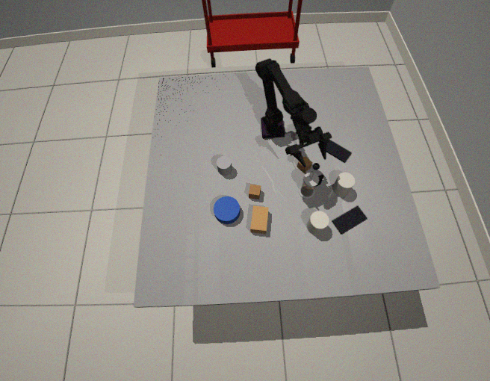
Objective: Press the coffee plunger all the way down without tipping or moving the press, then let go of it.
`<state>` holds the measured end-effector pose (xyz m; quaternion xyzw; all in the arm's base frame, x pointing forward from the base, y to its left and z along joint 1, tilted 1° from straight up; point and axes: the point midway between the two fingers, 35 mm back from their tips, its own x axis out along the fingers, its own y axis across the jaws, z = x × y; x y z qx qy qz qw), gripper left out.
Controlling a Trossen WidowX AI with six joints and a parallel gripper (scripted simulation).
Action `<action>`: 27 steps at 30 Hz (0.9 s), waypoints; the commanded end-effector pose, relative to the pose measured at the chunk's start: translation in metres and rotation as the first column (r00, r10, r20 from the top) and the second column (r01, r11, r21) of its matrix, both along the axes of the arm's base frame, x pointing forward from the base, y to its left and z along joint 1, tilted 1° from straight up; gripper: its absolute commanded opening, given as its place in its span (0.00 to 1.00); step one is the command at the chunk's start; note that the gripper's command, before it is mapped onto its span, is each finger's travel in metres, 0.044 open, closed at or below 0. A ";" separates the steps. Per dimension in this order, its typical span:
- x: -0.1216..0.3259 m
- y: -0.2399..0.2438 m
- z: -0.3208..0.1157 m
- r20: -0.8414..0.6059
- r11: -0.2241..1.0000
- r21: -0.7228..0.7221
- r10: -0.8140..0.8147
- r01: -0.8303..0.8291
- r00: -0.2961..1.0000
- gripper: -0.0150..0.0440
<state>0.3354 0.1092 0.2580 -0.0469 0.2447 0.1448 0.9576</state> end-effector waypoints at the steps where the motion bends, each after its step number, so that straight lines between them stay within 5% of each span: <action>1: 0.005 0.002 -0.003 -0.001 1.000 0.006 0.002 -0.002 1.000 1.00; 10: 0.015 0.005 -0.010 0.000 1.000 0.006 0.001 -0.001 1.000 1.00; 22: 0.015 0.005 -0.010 0.000 1.000 0.006 0.001 -0.001 1.000 0.47; 27: 0.015 0.005 -0.010 0.000 1.000 0.006 0.001 -0.001 1.000 0.44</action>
